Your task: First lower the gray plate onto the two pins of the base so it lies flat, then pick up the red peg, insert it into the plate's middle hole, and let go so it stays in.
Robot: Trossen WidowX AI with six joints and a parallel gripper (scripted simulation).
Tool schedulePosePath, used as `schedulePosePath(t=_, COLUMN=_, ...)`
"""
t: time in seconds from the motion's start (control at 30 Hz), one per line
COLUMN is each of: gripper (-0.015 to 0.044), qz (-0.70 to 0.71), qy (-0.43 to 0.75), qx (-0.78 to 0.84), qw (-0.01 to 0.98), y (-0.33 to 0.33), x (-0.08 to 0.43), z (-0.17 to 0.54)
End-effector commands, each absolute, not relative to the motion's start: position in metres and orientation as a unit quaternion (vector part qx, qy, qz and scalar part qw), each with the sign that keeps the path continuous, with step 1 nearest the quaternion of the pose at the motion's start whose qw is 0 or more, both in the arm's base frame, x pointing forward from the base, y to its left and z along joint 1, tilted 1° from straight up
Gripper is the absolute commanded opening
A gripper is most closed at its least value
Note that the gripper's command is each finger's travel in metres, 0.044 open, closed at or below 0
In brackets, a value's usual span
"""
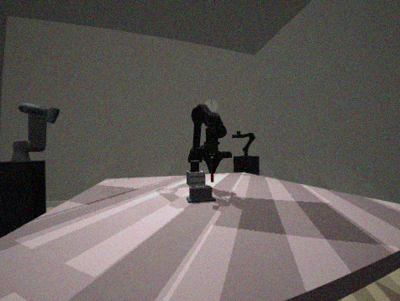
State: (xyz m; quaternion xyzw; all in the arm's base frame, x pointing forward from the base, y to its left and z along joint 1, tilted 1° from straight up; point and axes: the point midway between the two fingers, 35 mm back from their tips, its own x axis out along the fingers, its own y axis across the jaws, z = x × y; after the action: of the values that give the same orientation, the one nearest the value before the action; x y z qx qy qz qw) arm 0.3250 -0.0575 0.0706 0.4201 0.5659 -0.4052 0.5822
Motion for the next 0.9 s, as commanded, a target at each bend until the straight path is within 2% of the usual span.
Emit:
schedulePosePath(t=0.0, gripper=0.0000, qz=-0.404, qy=0.566, qx=0.420, qw=0.583, y=-0.069, x=0.328, z=0.071)
schedulePosePath(t=0.57, gripper=0.0000, qz=-0.405, qy=0.565, qx=0.419, qw=0.584, y=-0.122, x=0.330, z=0.070)
schedulePosePath(t=0.87, gripper=0.0000, qz=-0.405, qy=0.565, qx=0.419, qw=0.584, y=-0.124, x=0.330, z=0.070)
